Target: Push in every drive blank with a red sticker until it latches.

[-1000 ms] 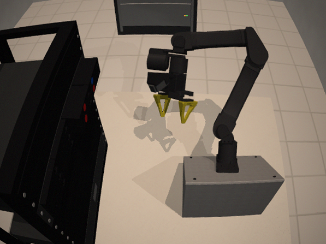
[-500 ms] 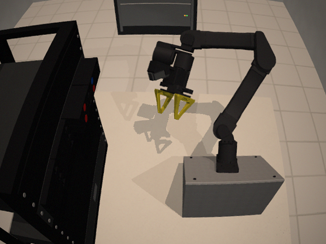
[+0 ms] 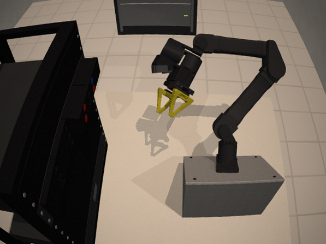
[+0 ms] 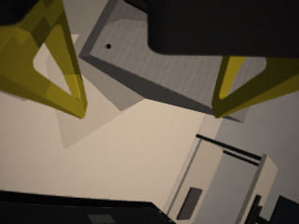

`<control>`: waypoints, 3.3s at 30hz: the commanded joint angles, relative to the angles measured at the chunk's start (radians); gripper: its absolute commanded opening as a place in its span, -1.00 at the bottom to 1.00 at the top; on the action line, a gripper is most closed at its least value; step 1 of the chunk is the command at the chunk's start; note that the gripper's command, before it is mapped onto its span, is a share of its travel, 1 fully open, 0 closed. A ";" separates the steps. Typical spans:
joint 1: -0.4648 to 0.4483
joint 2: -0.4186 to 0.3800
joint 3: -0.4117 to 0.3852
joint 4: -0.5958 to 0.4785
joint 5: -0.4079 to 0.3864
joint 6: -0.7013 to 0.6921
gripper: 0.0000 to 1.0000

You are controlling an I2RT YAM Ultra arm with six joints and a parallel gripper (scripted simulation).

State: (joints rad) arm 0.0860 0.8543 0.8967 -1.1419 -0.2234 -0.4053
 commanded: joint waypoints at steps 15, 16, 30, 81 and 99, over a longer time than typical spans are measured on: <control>0.250 -0.197 -0.167 0.323 0.062 0.504 1.00; 0.250 -0.197 -0.167 0.323 0.062 0.504 1.00; 0.574 -0.255 -0.297 0.582 0.368 0.874 1.00; 1.192 0.299 -0.449 1.712 1.340 1.261 1.00; 1.207 0.403 -0.442 1.928 1.388 1.205 1.00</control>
State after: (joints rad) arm 1.2755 1.2377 0.4580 0.7361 1.1652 0.8257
